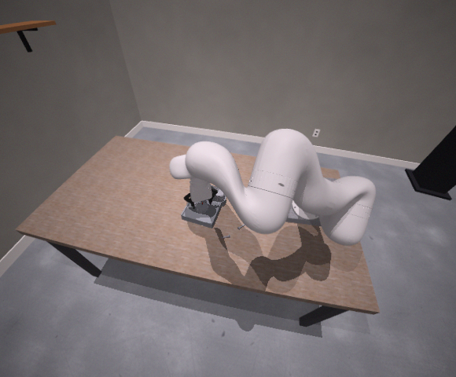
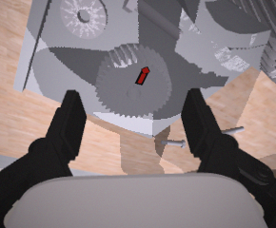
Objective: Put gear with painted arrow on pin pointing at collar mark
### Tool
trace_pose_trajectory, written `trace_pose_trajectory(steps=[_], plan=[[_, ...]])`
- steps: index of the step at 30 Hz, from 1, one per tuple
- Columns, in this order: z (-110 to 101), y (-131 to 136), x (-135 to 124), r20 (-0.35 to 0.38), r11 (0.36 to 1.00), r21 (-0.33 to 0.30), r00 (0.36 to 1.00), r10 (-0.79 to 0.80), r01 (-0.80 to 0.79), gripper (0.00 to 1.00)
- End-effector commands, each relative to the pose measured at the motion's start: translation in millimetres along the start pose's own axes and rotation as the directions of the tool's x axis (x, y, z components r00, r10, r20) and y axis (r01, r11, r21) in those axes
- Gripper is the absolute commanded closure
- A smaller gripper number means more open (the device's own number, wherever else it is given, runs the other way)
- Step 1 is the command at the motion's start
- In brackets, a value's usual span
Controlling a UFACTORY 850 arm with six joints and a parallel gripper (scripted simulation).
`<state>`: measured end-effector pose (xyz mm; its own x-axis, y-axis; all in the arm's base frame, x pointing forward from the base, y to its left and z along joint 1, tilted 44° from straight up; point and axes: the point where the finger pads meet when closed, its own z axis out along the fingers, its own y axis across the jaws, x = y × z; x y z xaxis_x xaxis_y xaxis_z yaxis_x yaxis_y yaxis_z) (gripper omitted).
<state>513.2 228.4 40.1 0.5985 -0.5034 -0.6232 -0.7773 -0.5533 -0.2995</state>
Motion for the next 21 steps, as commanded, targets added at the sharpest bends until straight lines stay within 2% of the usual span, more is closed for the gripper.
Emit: trace_pose_trajectory(steps=[1,21], plan=[[3,-1,0,-0.001,1.000,0.001,1.000,-0.001,0.001,0.07],[23,-1,0,-0.001,1.000,0.001,1.000,-0.001,0.001,0.07]])
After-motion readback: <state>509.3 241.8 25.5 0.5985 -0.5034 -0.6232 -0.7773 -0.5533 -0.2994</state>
